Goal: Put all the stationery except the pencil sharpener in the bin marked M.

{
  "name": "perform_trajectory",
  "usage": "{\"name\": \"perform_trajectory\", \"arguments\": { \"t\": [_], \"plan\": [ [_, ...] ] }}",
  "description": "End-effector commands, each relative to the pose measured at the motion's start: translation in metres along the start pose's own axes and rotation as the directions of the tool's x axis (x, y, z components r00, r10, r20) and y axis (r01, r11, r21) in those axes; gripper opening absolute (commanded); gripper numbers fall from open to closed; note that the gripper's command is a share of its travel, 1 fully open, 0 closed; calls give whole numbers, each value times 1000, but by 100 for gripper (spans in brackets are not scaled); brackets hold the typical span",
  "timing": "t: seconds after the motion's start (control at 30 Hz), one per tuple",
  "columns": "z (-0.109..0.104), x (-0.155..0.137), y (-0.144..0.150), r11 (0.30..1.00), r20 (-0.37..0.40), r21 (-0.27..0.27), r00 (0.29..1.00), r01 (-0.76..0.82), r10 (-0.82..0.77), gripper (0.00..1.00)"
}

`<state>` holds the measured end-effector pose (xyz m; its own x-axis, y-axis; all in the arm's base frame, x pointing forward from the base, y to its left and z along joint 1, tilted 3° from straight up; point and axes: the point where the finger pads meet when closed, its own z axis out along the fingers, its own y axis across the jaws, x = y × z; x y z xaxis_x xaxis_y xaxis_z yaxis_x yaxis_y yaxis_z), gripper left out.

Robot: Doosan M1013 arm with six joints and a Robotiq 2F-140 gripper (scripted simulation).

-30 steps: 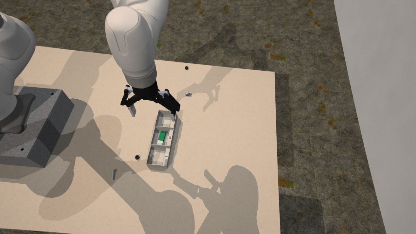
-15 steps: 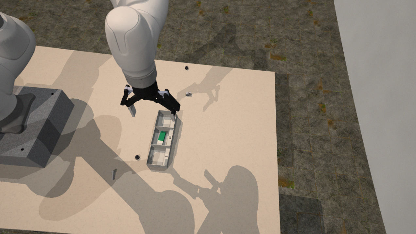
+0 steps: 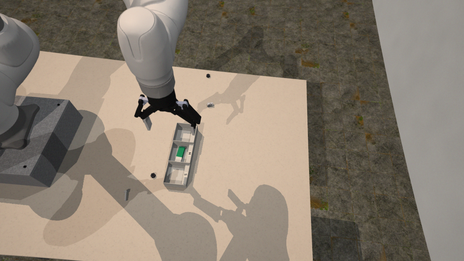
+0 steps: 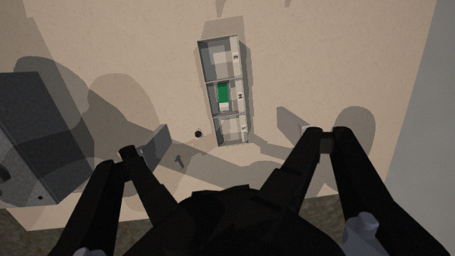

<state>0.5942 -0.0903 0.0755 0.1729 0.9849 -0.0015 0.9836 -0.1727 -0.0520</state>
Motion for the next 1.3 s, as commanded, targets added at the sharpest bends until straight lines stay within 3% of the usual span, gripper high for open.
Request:
{"name": "perform_trajectory", "arguments": {
  "t": [0.0,1.27],
  "plan": [
    [-3,0,1,1000,3,-3,1000,3,-3,100],
    [-4,0,1,1000,3,-3,1000,3,-3,100]
  ]
}}
